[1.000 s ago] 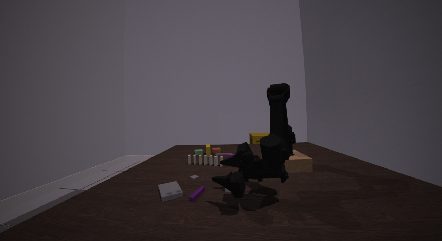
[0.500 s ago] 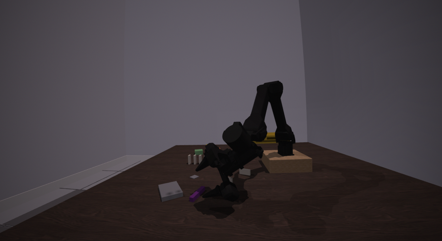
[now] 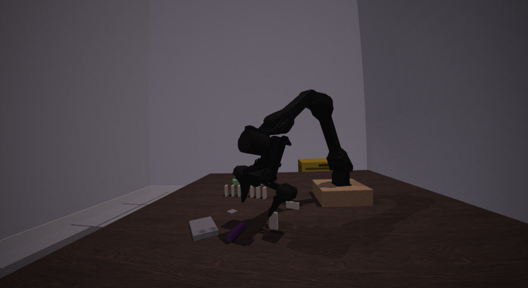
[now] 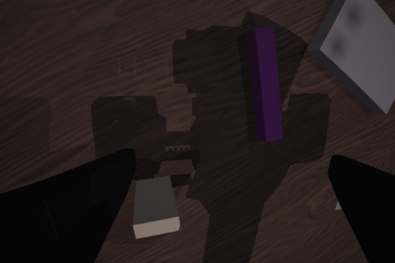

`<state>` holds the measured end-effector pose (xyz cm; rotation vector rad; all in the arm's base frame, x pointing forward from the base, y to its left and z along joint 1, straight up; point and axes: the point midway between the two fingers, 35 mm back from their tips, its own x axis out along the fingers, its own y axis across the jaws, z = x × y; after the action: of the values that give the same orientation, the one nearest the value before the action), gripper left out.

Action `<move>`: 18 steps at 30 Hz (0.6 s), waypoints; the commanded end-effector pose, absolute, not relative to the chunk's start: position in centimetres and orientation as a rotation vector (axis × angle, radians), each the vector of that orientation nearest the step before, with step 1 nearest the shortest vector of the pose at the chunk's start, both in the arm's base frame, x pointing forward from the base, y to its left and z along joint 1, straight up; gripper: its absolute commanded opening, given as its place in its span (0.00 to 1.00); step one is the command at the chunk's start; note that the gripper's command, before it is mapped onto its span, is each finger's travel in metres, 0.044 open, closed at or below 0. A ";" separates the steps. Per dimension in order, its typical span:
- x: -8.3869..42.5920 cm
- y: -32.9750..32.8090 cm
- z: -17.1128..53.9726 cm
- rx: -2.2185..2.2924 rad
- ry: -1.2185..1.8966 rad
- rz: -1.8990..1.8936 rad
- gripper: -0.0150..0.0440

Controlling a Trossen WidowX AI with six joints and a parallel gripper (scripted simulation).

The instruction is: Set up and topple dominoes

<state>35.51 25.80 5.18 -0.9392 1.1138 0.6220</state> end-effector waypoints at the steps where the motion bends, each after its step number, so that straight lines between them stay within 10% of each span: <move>1: 31.4 23.2 8.6 -0.886 1.352 0.883 1.00; 18: 31.6 23.6 2.8 -0.886 1.352 0.883 1.00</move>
<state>32.07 23.82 6.01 -0.8806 1.3184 0.8730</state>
